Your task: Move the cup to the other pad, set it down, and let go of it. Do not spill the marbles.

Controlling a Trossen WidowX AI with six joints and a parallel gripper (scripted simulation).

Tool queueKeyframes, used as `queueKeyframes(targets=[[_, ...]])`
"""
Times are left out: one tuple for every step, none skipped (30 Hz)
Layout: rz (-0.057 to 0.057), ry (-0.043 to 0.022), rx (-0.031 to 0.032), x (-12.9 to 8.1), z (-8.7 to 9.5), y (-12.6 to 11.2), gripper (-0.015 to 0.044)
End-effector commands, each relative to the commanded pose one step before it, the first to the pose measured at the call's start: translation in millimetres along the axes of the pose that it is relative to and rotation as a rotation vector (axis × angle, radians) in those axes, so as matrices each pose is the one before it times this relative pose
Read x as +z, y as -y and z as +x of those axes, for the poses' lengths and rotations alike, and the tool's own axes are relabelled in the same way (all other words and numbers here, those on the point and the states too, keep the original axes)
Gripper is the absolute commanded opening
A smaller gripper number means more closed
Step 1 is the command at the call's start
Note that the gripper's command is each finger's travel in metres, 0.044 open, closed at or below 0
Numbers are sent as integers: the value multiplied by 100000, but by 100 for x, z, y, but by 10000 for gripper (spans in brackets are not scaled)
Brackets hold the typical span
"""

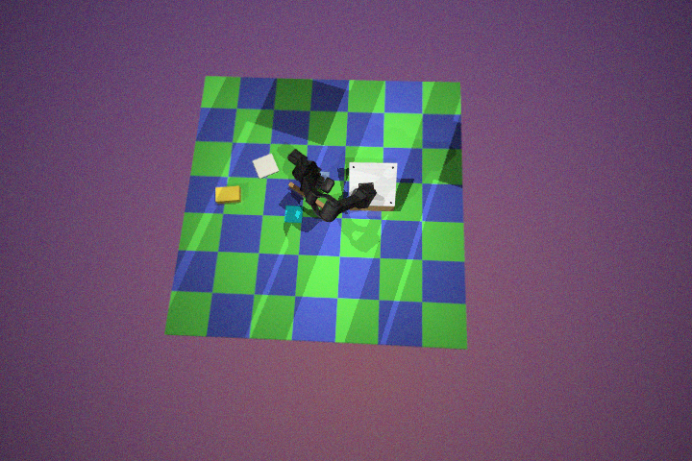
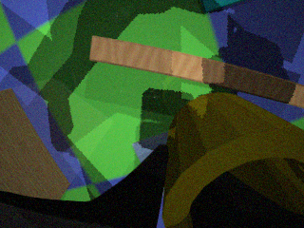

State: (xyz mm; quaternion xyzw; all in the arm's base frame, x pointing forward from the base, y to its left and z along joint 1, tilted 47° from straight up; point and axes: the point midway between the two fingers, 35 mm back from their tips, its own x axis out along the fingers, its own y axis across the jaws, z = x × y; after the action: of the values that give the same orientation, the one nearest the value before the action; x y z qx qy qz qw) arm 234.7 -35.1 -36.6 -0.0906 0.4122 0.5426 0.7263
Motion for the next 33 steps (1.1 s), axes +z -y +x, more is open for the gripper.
queueKeyframes(targets=[[450,548,22,1192,-58,106,0],[-5,14,6,265,-5,24,0],[-5,14,6,267,-5,23,0],[-5,15,6,265,-4,22,0],[-5,15,6,263,-4,21,0],[-5,15,6,262,-4,21,0],[-5,15,6,262,-4,21,0],[-5,15,5,261,-4,21,0],[-5,15,5,261,-4,21,0],[-5,14,5,261,-4,22,0],[-5,14,5,261,-5,22,0],[-5,14,4,261,-5,22,0],[-5,14,4,261,-5,22,0],[-5,14,4,260,-5,21,0],[-5,14,4,260,-5,21,0],[-5,14,4,260,-5,21,0],[-5,14,4,260,-5,21,0],[-5,14,3,259,-5,21,0],[-5,14,3,259,-5,21,0],[-5,14,3,259,-5,21,0],[-5,16,4,292,-6,23,0],[-6,16,4,296,-6,23,0],[-6,16,4,293,-6,22,0],[-6,16,4,290,-6,21,0],[-6,16,4,289,-6,21,0],[-6,16,3,288,-6,21,0],[-6,16,3,288,-6,20,0],[-6,15,3,288,-6,20,0],[-6,15,3,288,-7,20,0],[-6,15,2,288,-7,20,0],[-6,15,2,287,-7,19,0],[-6,15,2,287,-7,19,0],[-6,15,2,287,-7,18,0]])
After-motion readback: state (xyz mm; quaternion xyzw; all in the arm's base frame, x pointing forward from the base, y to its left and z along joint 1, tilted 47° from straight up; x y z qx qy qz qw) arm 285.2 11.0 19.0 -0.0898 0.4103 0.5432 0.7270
